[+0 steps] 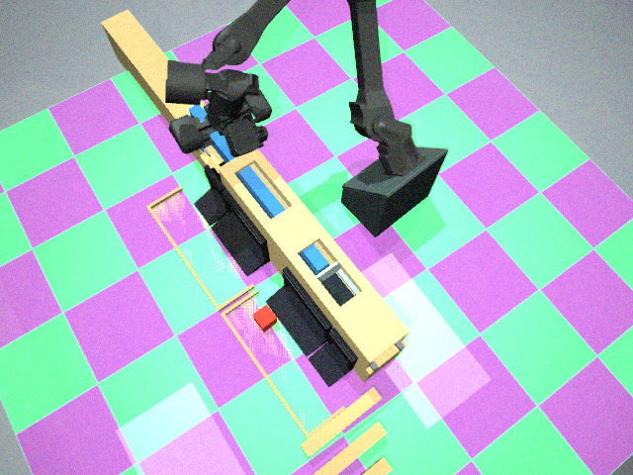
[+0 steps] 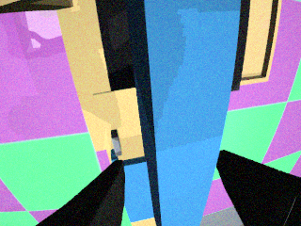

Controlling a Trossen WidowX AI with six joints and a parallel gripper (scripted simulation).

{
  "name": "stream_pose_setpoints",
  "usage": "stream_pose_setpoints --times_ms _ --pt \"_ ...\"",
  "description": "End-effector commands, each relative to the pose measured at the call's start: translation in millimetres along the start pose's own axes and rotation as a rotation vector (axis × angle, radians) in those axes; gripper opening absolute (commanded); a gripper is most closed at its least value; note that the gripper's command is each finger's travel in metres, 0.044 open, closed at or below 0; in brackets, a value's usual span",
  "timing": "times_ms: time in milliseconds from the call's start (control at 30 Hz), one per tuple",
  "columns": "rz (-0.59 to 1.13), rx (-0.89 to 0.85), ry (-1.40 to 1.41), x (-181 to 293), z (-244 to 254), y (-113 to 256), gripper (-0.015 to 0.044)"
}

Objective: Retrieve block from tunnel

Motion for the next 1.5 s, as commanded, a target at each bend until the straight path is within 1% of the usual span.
stream_pose_setpoints --times_ms 0,133,167,200,267,467,1167,1200,1467 --pt "-0.022 0.026 0.004 9.8 -2.9 13.2 0.0341" --pt "-0.064 0.046 0.038 19.0 -2.0 30.8 0.0440" --pt "-0.070 0.049 0.043 20.1 -1.7 33.1 0.0440" --pt "-0.055 0.038 0.038 11.8 -2.7 23.2 0.0440" --pt "-0.079 0.060 0.042 6.0 -4.5 26.7 0.0440" --pt "-0.080 0.060 0.042 4.8 -4.4 23.0 0.0440" --pt "-0.077 0.060 0.042 -4.4 -0.8 -9.0 0.0440" --pt "-0.076 0.058 0.036 -2.0 -1.8 -4.8 0.0414" --pt "-0.076 0.058 0.036 -2.0 -1.8 -4.8 0.0204"
Point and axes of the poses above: the point midway between the two fingers, 35 mm back from their tips, its own y axis back along the fingers, its own z axis across the jaws, x = y × z, the point moved 5 cm from there along y, back along the fingers, and after that the axes turned 9 degrees about y, right-handed, at the moved point
